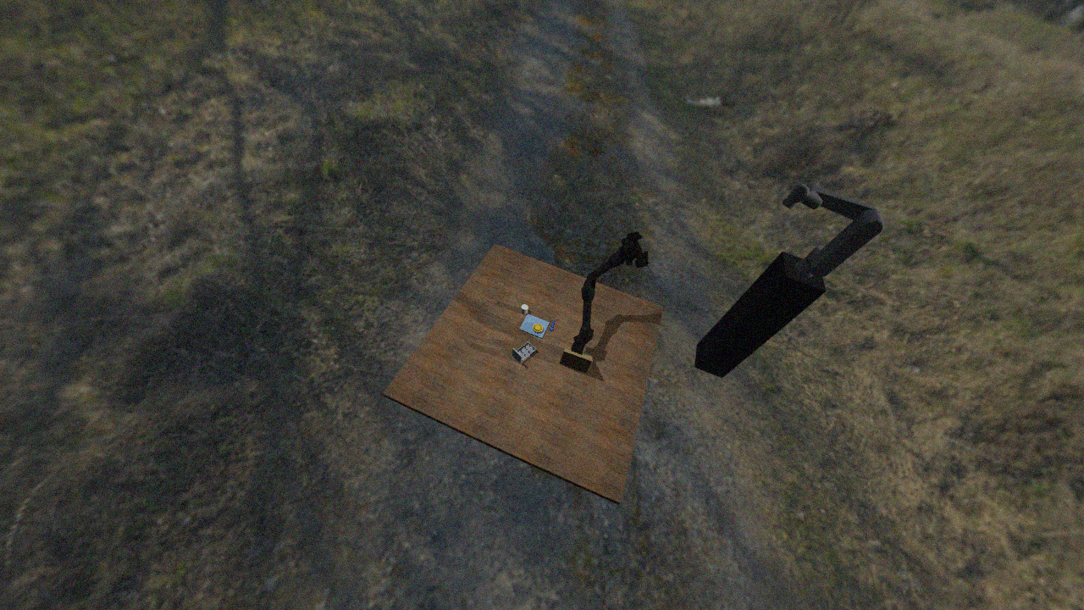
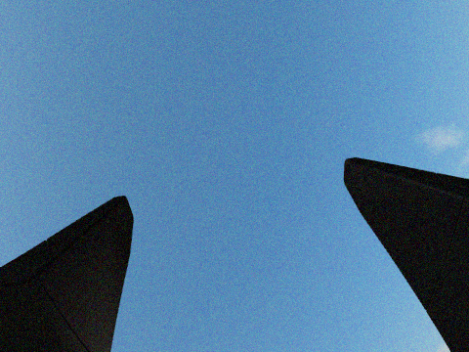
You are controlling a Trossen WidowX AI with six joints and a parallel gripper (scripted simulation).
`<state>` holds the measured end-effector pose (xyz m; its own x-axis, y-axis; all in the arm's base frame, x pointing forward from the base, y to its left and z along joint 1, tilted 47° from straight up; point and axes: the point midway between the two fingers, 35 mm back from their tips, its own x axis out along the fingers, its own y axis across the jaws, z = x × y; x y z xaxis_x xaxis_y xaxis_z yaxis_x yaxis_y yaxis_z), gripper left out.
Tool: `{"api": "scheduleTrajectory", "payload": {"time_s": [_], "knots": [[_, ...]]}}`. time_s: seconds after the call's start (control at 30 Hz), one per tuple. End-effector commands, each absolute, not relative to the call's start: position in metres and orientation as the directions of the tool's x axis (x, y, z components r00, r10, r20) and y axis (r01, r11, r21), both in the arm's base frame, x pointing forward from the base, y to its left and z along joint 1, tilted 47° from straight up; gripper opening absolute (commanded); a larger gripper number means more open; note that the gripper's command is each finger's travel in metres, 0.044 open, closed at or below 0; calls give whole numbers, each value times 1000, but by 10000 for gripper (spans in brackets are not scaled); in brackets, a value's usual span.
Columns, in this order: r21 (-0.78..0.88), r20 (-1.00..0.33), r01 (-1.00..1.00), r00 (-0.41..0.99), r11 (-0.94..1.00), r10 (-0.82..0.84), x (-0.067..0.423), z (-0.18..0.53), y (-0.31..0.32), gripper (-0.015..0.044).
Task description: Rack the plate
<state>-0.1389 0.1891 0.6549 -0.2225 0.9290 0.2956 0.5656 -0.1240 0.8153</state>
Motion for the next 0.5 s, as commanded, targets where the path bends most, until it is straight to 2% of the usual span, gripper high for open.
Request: {"api": "scheduleTrajectory", "payload": {"time_s": [0.0, 0.47], "knots": [[818, 294, 562, -220, -125, 930, -139, 654, 190, 400], [967, 152, 212, -28, -143, 988, -132, 602, 254, 400]]}}
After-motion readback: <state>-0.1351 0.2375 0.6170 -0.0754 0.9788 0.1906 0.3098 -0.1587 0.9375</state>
